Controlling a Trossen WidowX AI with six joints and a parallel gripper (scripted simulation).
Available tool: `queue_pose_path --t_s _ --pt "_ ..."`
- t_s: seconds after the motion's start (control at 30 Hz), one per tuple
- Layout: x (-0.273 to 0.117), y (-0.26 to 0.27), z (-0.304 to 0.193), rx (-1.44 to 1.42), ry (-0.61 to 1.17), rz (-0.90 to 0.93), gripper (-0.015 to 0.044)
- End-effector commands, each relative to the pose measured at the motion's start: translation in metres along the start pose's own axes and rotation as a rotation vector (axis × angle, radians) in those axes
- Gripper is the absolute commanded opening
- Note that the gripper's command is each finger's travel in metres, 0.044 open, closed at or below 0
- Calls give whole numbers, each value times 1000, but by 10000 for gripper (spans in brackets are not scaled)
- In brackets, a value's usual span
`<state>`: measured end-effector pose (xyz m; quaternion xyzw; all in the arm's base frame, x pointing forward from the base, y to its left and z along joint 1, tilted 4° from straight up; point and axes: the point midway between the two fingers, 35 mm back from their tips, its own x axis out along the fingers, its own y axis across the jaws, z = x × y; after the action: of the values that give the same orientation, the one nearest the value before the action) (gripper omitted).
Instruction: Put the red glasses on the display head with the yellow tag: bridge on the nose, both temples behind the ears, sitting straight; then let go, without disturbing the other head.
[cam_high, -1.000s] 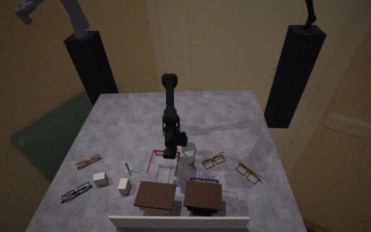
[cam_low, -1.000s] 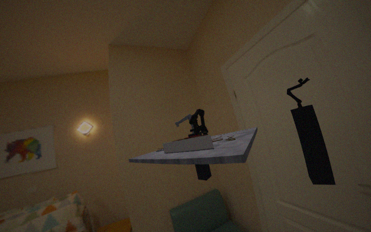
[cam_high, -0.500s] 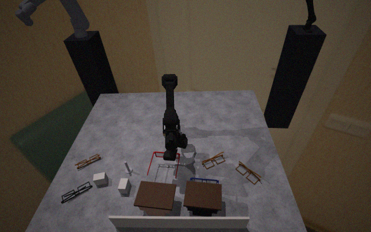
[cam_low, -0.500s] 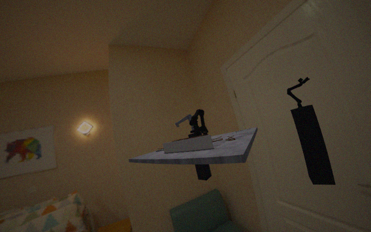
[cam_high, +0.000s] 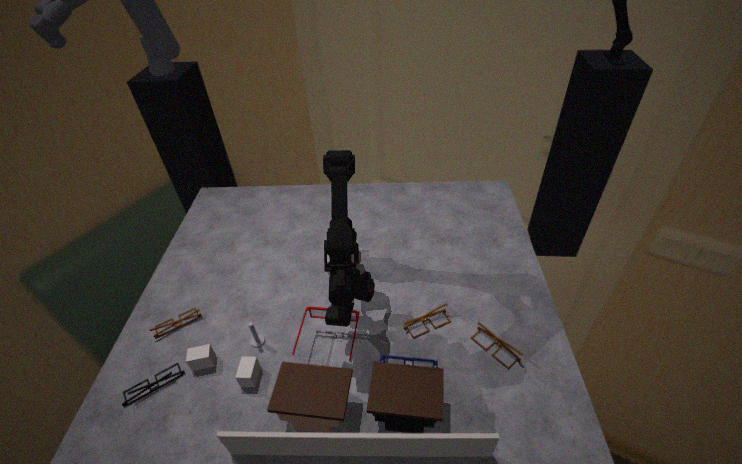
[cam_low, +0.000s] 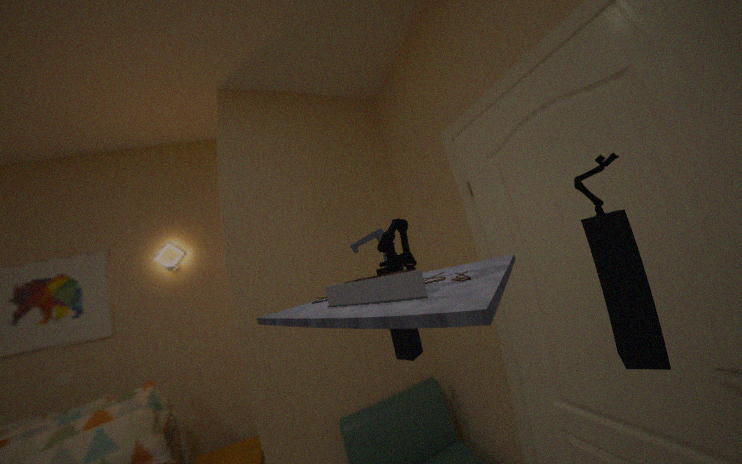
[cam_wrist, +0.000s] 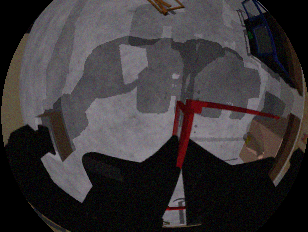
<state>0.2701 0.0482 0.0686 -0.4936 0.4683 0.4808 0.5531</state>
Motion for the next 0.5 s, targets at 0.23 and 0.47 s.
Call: queue_pose_path --t_s 0.23,0.47 --pt "0 -16 0 -4 3 -12 0" --pt "1 -25 0 -5 3 -13 0"
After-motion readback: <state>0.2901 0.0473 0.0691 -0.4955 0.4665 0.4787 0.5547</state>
